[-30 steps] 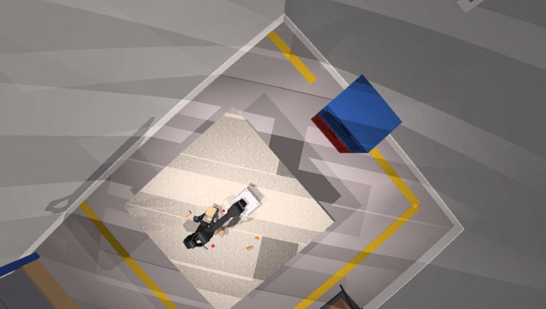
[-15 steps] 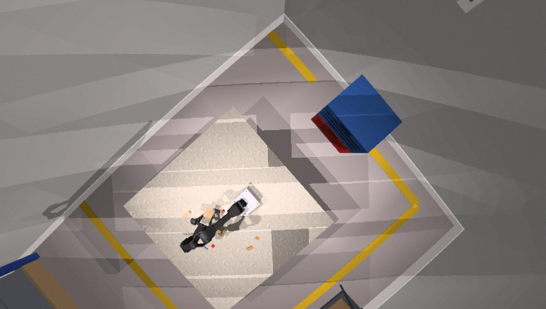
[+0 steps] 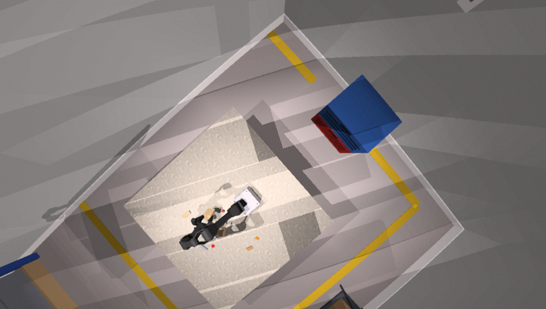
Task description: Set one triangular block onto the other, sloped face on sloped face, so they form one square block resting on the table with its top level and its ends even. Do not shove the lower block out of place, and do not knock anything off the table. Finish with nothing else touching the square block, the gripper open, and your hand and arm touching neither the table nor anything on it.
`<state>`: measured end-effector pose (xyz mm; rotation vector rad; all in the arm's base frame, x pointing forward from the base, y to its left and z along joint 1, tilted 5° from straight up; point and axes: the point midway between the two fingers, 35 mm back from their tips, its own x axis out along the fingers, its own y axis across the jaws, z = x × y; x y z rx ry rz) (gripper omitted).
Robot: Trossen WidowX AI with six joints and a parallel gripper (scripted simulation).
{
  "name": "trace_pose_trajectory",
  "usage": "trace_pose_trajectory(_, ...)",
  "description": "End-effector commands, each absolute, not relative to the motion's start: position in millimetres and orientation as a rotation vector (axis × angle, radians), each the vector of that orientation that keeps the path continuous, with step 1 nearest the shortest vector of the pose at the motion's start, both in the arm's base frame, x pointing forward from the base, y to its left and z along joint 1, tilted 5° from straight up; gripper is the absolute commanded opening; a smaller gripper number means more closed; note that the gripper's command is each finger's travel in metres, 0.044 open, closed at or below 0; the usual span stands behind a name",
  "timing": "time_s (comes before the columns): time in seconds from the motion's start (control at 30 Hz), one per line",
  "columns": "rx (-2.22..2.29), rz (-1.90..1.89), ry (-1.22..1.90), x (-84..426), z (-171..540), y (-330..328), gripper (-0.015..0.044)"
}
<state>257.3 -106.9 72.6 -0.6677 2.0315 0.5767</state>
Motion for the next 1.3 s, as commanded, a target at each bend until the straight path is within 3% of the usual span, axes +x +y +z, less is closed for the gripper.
trace_pose_trajectory(0.0, -0.719, 0.700, 1.964, 252.7, 72.3, -107.5, 0.0000)
trace_pose_trajectory(1.27, -1.542, 1.467, 1.049, 242.9, 77.8, -113.0, 0.0000)
